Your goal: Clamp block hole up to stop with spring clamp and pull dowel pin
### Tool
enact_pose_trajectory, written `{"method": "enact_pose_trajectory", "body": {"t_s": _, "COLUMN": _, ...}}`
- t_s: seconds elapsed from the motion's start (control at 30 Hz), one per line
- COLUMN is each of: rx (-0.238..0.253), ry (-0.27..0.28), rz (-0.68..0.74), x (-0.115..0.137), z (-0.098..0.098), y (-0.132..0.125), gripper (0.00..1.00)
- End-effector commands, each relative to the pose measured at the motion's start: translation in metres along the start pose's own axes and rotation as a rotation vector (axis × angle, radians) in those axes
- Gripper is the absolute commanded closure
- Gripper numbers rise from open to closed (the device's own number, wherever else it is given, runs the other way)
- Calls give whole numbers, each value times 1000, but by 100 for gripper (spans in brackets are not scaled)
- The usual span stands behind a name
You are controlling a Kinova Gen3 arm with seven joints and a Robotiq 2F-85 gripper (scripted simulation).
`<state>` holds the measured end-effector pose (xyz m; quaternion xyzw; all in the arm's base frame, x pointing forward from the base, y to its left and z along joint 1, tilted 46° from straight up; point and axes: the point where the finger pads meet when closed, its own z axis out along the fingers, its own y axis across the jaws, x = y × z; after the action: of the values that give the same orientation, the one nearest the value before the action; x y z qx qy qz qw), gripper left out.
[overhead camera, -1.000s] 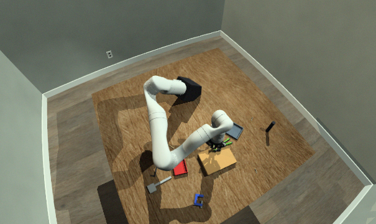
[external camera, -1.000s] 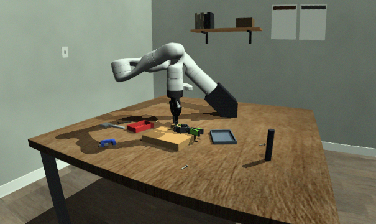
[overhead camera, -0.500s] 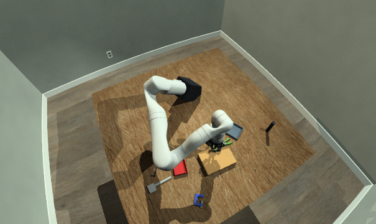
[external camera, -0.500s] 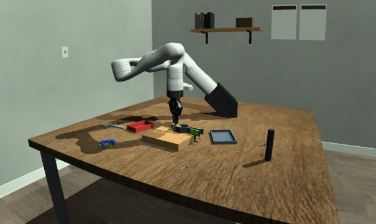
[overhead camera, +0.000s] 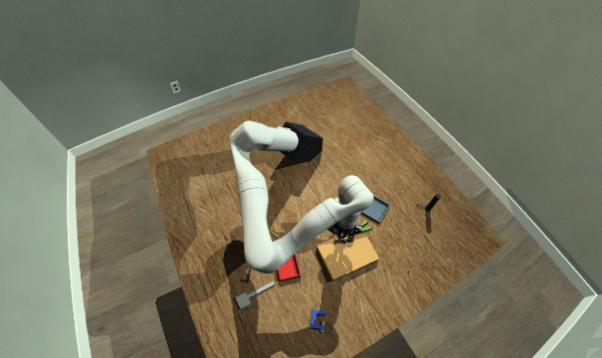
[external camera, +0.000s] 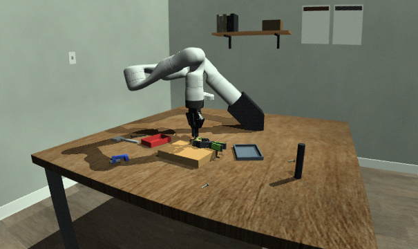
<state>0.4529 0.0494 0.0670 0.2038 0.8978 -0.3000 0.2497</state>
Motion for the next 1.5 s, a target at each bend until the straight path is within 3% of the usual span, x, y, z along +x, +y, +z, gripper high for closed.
{"method": "enact_pose_trajectory", "body": {"t_s": 0.0, "rx": -2, "ry": -2, "rz": -27, "x": -1, "z": -1, "y": 1, "gripper": 90}}
{"method": "enact_pose_trajectory", "body": {"t_s": 1.47, "rx": -2, "ry": -2, "rz": -390, "x": -1, "z": -2, "y": 1, "gripper": 90}}
